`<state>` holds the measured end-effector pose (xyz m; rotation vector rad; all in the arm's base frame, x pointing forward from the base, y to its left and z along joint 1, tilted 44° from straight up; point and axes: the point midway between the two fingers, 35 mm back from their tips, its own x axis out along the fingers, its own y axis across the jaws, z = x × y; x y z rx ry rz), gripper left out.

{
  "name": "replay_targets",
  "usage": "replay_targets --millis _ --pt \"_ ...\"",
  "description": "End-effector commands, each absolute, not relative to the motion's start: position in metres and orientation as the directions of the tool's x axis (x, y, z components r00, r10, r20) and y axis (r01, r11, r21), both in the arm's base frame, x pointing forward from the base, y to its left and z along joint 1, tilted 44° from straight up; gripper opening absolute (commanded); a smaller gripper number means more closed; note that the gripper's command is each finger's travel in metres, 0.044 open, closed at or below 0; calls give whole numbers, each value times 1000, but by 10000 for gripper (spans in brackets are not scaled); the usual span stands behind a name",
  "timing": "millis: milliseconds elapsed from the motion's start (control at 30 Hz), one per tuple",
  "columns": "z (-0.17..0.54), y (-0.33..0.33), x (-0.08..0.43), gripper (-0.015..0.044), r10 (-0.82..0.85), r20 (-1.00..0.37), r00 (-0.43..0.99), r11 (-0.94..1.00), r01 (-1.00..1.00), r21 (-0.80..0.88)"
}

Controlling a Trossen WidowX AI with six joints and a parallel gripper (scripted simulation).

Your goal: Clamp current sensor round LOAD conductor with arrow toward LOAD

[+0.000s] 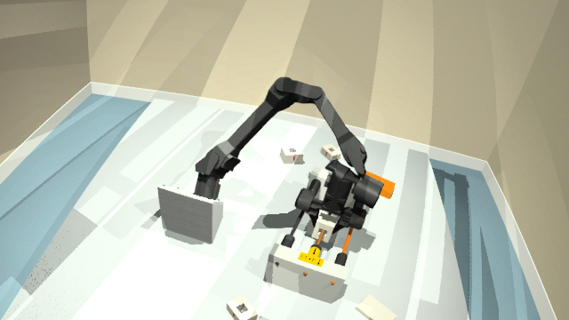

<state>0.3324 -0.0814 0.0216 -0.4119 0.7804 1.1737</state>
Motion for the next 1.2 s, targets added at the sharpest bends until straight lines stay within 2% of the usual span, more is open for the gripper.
replay_targets --millis 0,100,433,1167 --pt "21 -81 333 0 662 -730 173 357 -928 104" --pt "18 -78 333 0 662 -730 173 356 -929 103" --pt "21 -81 332 261 661 -730 172 356 -929 103" --pt "21 -81 332 261 661 -730 172 356 -929 103"
